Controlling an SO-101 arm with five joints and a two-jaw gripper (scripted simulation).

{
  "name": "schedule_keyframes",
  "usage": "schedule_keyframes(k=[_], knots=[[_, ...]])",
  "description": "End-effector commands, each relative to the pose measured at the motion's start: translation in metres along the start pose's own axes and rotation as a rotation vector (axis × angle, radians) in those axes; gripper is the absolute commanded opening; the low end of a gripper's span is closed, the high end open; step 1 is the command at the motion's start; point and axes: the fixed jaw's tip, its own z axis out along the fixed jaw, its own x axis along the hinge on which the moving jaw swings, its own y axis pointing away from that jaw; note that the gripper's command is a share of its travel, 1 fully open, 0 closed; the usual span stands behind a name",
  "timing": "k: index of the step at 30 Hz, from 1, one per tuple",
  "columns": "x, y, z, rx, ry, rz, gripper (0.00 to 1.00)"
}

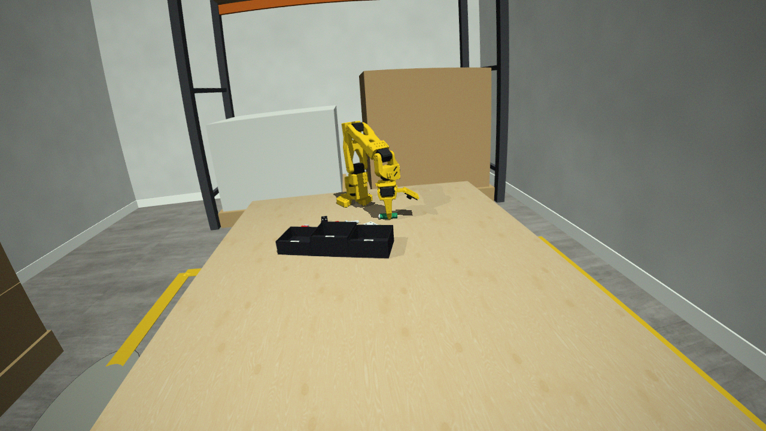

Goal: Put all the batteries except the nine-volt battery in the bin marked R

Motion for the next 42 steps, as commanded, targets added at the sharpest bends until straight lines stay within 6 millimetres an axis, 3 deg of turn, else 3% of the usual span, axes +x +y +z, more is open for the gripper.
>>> schedule_keyframes(k=[1,15,27,36,39,42], knots=[[-0.001,0.002,0.001,-0.005,0.001,-0.018,0.00],[-0.002,0.000,-0.011,-0.005,0.001,-0.018,0.00],[-0.002,0.001,-0.053,-0.005,0.001,-0.018,0.00],[-0.001,0.001,-0.055,-0.005,0.001,-0.017,0.00],[-0.002,-0.005,-0.057,0.006,-0.007,0.034,0.00],[-0.003,-0.025,-0.065,0.040,-0.030,0.186,0.00]])
